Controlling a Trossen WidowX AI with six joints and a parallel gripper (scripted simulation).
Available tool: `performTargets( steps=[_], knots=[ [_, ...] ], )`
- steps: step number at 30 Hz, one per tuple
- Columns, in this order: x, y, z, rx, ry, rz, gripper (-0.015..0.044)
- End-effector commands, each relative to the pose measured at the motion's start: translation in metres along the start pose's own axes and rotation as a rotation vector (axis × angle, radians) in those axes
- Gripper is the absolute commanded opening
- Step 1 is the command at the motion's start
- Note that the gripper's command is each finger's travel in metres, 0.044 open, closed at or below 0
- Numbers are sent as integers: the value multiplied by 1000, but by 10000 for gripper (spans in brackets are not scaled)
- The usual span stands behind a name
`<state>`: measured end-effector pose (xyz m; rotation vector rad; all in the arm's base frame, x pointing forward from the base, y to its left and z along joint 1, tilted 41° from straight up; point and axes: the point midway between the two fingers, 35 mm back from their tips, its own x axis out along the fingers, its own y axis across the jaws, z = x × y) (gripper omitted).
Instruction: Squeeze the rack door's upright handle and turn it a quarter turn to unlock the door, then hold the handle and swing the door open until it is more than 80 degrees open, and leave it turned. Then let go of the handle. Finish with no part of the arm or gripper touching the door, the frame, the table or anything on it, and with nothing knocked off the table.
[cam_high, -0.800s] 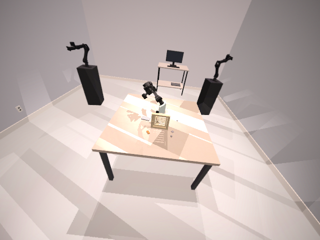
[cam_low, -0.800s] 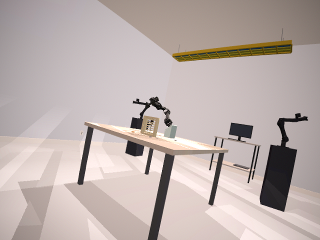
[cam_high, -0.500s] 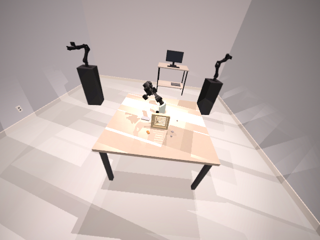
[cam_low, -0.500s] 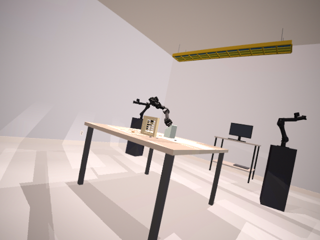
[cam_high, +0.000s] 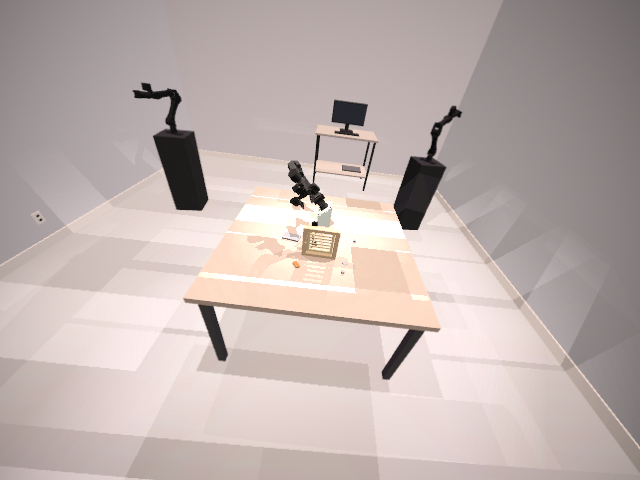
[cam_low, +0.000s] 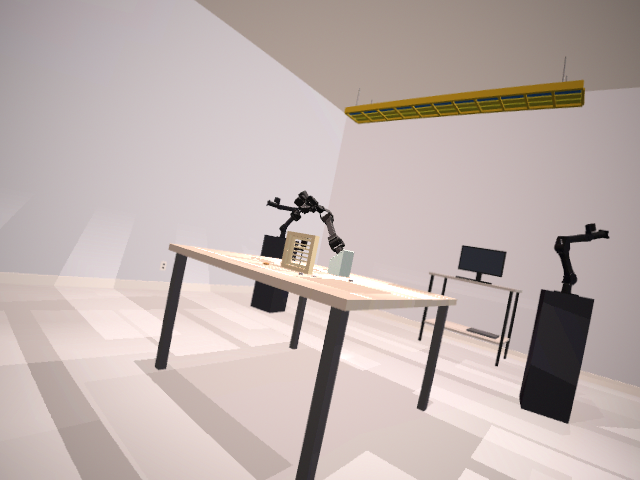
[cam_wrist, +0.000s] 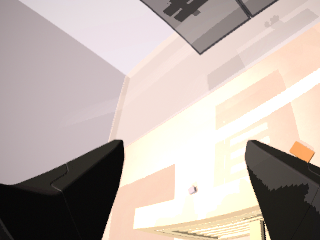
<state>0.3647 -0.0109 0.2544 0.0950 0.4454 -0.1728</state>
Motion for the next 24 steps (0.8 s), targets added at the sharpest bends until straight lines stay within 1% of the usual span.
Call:
performTargets(
  steps=[1, 12, 24],
  knots=[
    [13, -1, -15, 6, 119, -52, 292],
    [31, -4, -51, -20, 393, -193, 292],
    [37, -9, -82, -101, 658, -369, 292]
  ],
)
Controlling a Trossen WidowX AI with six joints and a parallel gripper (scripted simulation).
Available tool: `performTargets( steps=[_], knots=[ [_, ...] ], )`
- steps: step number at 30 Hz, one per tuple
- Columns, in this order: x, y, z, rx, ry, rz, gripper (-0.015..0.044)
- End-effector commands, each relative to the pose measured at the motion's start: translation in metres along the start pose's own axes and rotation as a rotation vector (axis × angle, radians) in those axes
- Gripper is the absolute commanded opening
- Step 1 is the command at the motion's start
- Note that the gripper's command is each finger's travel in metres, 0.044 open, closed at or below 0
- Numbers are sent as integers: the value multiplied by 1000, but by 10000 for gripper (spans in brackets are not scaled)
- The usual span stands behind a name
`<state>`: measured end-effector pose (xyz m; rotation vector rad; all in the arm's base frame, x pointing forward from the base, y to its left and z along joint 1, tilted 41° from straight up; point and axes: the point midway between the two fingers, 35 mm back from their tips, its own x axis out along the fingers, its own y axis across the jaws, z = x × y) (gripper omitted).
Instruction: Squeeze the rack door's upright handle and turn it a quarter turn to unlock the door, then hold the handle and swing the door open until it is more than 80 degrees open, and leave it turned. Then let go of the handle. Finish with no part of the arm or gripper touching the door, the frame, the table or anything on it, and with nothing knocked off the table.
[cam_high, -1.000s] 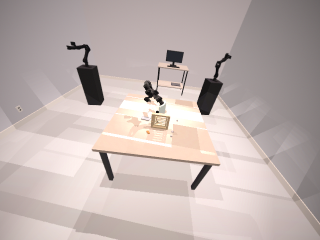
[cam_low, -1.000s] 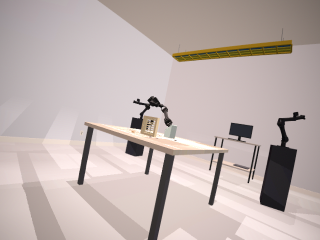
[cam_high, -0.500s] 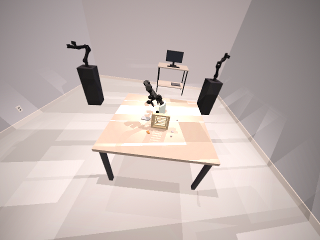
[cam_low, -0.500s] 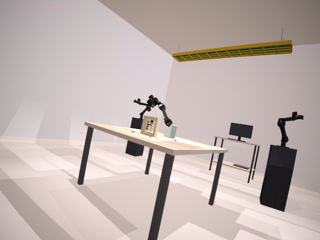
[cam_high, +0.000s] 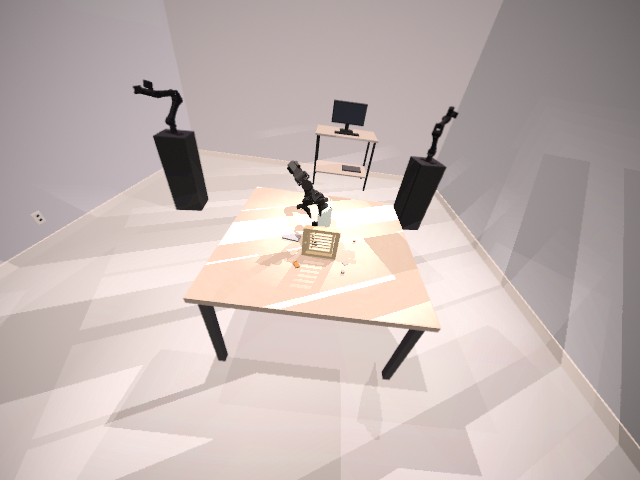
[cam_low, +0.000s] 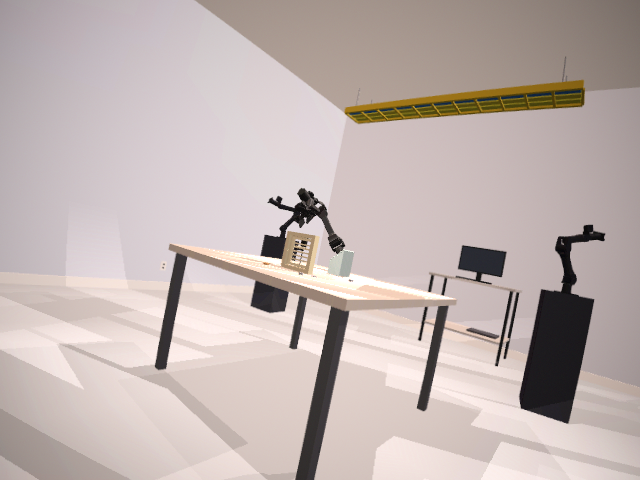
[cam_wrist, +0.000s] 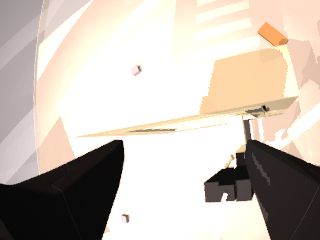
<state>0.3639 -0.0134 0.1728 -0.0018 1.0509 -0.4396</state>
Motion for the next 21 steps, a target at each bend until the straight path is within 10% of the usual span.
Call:
performTargets(
  steps=[1, 21],
  knots=[
    [8, 0, -9, -27, 91, -77, 292],
    [15, -7, -33, -233, 414, -439, 292]
  ],
)
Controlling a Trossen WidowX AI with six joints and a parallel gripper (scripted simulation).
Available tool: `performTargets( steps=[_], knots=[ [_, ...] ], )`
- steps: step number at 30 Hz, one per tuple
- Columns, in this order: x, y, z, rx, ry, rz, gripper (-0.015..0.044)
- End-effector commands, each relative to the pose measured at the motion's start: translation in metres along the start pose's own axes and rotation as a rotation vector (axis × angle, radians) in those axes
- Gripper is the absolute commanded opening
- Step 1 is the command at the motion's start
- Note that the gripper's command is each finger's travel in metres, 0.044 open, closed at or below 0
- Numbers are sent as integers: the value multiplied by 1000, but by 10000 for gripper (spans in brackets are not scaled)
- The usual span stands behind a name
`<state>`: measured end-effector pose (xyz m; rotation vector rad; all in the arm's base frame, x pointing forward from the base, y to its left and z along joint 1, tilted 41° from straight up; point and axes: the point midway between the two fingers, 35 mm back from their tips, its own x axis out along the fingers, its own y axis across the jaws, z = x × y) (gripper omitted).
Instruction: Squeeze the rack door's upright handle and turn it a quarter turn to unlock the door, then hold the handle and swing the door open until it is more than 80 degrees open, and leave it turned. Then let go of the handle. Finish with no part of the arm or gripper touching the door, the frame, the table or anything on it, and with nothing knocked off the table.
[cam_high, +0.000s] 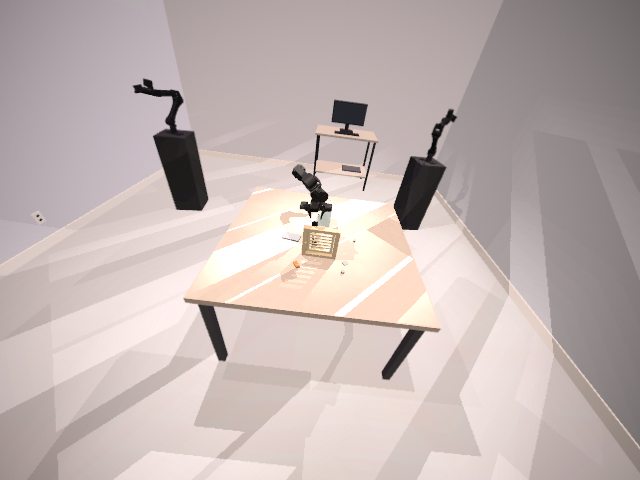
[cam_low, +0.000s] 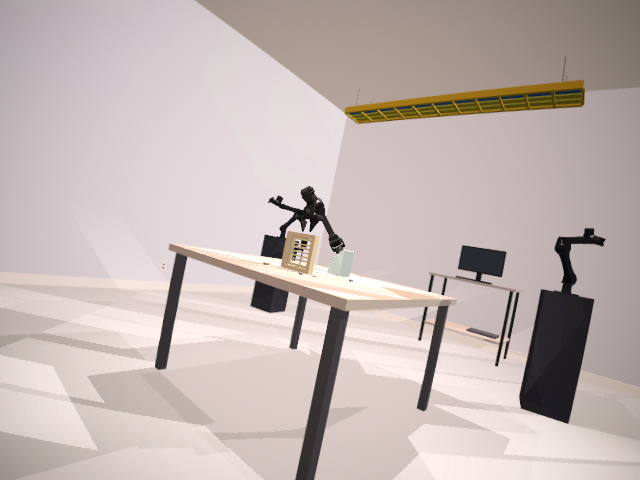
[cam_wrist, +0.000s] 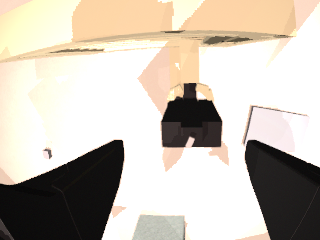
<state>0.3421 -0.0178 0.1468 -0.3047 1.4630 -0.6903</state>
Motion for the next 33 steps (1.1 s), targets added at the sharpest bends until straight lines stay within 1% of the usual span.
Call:
performTargets(
  steps=[1, 8, 33],
  knots=[
    [2, 0, -2, -40, 51, -77, 292],
    [4, 0, -2, -42, 53, -80, 292],
    [45, -3, -2, -41, 52, -80, 292]
  ],
)
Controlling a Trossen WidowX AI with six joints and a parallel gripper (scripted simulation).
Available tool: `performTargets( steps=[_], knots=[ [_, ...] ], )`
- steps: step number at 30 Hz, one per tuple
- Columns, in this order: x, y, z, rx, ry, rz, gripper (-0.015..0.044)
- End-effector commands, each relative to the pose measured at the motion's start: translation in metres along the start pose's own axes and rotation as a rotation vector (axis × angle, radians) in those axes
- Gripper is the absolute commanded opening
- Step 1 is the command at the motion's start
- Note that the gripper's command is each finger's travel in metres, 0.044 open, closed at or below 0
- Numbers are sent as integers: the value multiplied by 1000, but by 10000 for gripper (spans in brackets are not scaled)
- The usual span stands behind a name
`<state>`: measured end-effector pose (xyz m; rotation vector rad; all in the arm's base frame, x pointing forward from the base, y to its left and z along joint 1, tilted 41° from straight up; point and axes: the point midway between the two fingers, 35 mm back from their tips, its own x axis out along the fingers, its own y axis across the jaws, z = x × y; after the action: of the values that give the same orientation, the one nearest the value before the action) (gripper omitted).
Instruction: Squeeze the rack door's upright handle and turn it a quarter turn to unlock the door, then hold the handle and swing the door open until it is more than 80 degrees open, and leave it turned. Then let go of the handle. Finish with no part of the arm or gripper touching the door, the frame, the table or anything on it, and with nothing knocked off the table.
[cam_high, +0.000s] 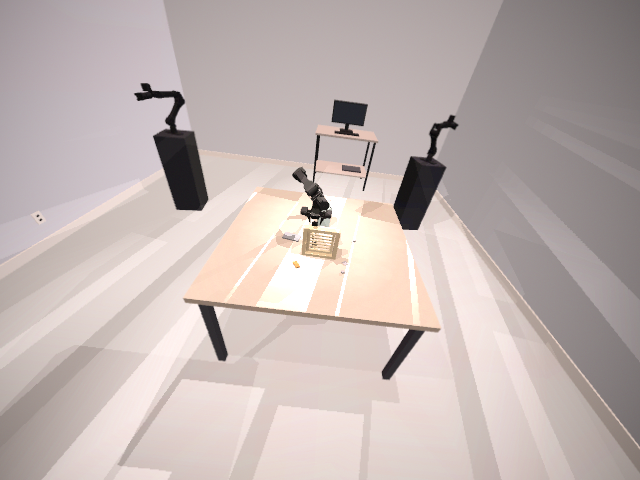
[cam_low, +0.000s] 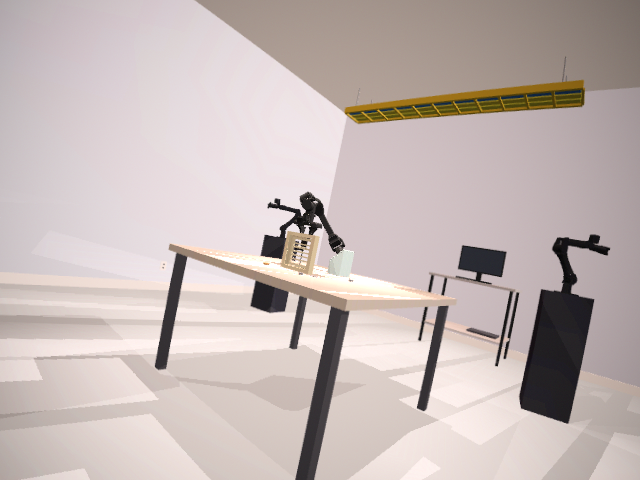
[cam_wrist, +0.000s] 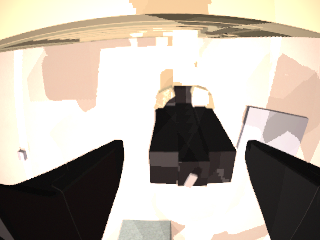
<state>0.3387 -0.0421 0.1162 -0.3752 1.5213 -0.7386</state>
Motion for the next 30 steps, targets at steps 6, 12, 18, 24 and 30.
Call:
performTargets(
  steps=[6, 12, 18, 24, 30],
  knots=[
    [16, -1, -1, -4, -1, -4, 292],
    [25, -2, -1, -4, -1, -5, 292],
    [33, -2, -2, -4, -1, -6, 292],
    [33, -2, -2, -4, -1, -6, 135],
    [33, -2, -2, -4, -1, -6, 75]
  ],
)
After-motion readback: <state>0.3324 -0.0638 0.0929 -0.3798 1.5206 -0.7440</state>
